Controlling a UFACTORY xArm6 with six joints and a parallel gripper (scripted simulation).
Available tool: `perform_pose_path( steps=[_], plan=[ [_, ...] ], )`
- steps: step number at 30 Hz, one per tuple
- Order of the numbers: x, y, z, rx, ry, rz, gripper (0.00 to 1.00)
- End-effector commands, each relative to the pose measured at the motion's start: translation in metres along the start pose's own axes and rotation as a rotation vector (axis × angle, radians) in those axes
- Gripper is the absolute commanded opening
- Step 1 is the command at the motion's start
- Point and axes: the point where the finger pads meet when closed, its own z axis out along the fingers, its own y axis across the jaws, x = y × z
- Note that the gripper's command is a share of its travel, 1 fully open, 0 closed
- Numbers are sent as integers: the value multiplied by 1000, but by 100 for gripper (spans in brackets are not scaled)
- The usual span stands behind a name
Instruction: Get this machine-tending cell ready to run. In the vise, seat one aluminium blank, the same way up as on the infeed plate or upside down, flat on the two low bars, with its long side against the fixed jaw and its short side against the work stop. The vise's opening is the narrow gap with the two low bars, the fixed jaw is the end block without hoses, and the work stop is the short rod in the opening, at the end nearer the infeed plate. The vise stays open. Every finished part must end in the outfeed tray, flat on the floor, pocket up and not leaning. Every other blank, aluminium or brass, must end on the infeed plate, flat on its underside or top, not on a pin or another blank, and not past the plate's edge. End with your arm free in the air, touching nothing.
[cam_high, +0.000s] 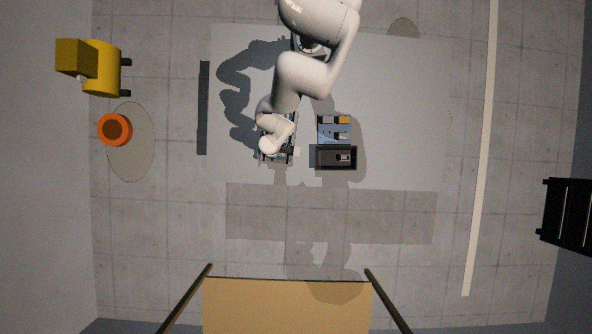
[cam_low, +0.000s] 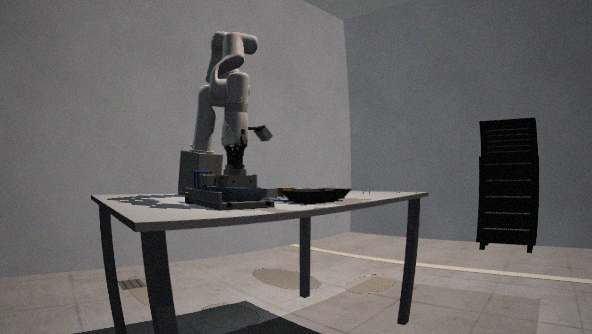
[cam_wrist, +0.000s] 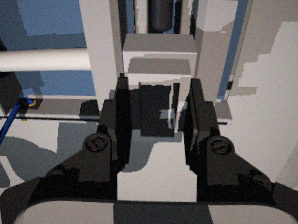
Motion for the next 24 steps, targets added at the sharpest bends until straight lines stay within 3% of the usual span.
perform_pose_path(
  steps=[1, 11, 24],
  plan=[
    [0, 2, -8, -5, -1, 0, 0],
    [0, 2, -26, -5, -1, 0, 0],
    [0, 2, -34, -5, -1, 0, 0]
  ],
)
